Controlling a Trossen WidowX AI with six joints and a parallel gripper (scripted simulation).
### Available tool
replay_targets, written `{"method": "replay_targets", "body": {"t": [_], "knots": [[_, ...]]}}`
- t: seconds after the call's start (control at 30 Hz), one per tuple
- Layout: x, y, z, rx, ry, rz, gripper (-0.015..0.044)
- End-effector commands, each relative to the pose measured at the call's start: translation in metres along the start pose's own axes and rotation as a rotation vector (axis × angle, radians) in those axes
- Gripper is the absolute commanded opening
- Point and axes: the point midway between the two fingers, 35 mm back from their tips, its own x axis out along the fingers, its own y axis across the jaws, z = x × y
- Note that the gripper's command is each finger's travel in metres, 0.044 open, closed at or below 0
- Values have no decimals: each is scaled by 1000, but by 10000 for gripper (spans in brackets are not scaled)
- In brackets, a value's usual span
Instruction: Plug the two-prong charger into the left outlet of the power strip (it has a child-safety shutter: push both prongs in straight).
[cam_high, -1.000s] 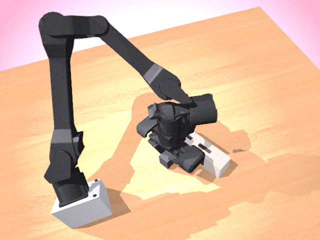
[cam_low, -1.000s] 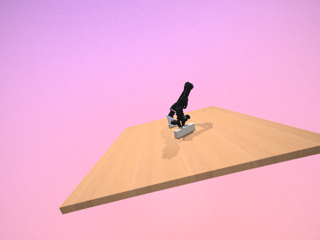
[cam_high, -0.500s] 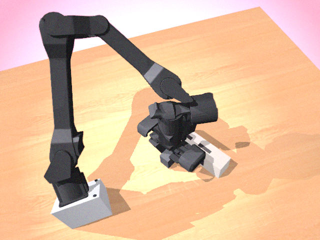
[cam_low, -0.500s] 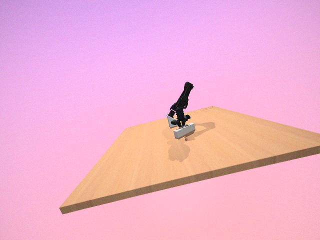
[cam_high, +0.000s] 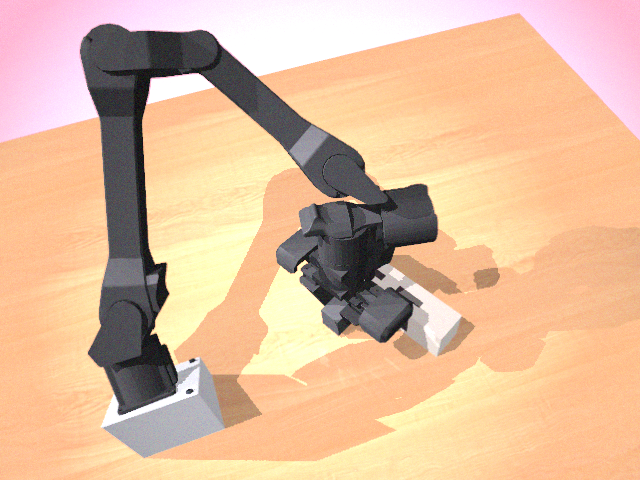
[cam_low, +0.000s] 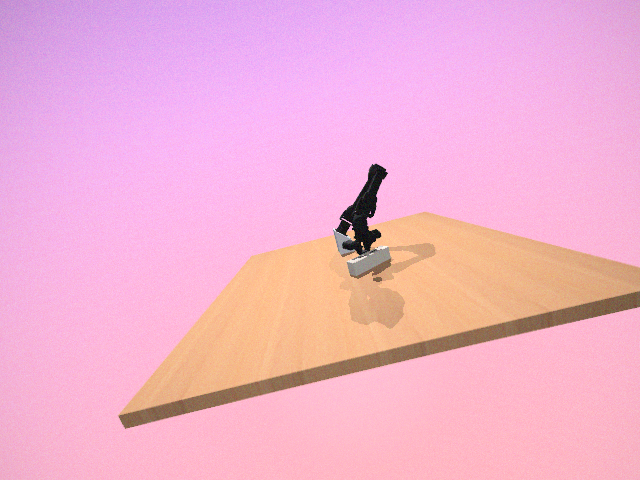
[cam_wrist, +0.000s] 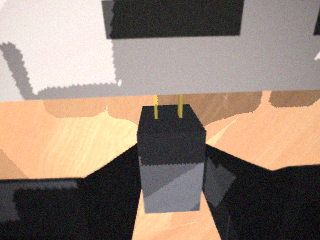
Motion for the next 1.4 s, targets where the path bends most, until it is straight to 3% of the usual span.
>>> {"method": "replay_targets", "body": {"t": [0.0, 1.37], "knots": [[0, 0, 1, 5, -3, 4, 0], [-1, 0, 11, 4, -3, 4, 0]]}}
